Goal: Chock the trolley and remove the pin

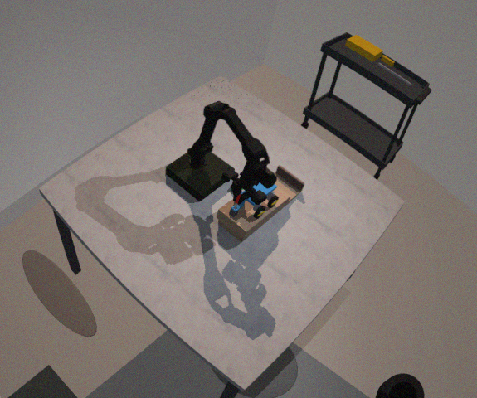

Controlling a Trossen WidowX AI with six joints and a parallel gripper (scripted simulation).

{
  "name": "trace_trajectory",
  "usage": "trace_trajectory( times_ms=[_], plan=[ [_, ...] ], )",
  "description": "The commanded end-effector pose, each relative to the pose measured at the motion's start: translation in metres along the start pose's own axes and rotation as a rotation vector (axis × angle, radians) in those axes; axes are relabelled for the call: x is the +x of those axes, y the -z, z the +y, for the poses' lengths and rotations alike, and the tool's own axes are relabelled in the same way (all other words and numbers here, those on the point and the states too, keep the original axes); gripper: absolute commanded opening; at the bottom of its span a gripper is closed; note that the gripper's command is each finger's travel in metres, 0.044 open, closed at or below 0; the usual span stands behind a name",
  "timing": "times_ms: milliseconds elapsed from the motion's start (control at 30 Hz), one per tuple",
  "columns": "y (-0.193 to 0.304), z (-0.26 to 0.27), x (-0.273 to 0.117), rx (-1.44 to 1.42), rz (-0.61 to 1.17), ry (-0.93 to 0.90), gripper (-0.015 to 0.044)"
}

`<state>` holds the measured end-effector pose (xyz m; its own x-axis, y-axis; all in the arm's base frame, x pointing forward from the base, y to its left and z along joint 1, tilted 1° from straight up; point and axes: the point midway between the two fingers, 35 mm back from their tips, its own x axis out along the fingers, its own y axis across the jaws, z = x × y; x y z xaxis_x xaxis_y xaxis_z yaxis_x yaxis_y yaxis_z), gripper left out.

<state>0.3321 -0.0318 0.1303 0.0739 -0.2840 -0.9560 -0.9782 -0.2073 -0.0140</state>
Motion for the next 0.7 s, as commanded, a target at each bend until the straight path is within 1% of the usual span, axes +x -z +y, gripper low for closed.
trace_trajectory(
  times_ms=[0,667],
  plan=[
    [0.001,0.0,-0.004,0.005,0.004,0.002,0.0],
    [0.002,-0.001,-0.019,0.005,0.004,0.002,0.0]
  ],
)
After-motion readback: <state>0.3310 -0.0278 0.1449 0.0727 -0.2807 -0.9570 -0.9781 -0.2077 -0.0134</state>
